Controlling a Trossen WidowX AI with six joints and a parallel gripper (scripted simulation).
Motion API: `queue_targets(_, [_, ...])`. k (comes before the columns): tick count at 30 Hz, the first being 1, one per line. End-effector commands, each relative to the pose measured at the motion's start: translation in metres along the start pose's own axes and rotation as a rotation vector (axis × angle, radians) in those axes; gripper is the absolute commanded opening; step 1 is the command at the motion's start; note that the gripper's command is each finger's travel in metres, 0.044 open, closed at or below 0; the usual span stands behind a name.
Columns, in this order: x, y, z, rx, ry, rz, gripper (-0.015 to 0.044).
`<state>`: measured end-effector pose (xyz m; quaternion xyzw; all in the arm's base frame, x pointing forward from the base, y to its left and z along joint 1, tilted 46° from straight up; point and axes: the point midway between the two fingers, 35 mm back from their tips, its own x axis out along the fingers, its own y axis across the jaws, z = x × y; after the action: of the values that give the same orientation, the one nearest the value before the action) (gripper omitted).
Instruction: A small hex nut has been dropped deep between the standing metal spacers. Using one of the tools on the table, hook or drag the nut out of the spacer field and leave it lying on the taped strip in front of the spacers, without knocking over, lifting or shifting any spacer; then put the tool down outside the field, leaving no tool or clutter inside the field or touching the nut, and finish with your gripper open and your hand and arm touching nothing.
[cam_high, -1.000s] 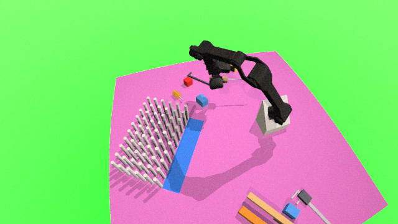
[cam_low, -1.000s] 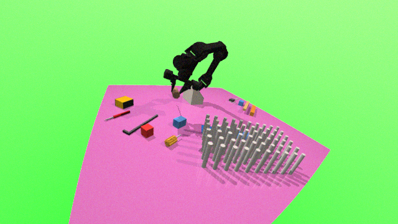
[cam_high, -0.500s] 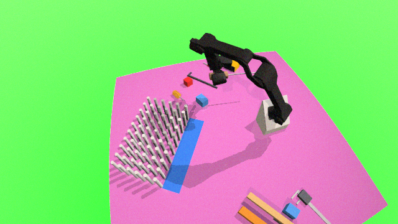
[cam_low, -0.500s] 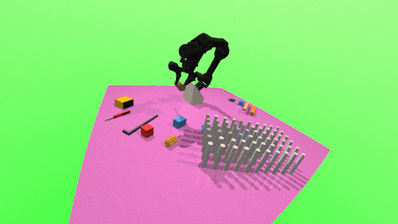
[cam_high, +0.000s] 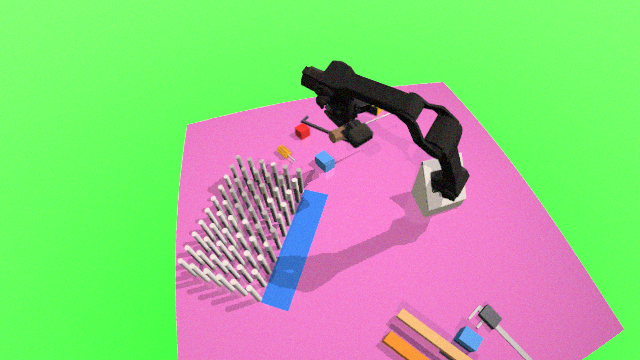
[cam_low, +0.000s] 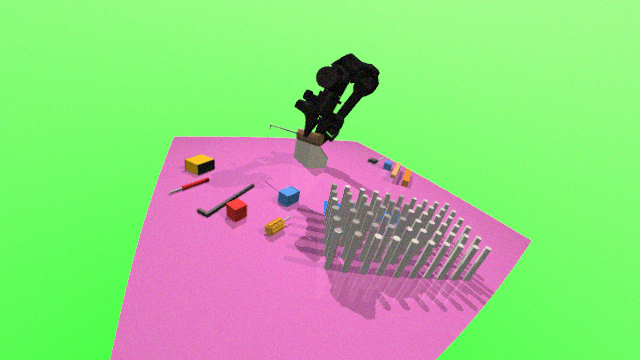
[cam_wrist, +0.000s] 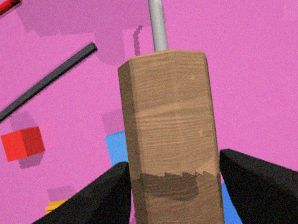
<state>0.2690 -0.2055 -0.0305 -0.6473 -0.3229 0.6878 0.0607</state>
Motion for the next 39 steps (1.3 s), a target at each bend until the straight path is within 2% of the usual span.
queue_targets(1, [-0.008, -0.014, -0.013, -0.136, 0.042, 0.017, 0.0000])
queue_targets(39, [-0.058, -0.158, -0.092, -1.329, 0.352, 0.277, 0.0000])
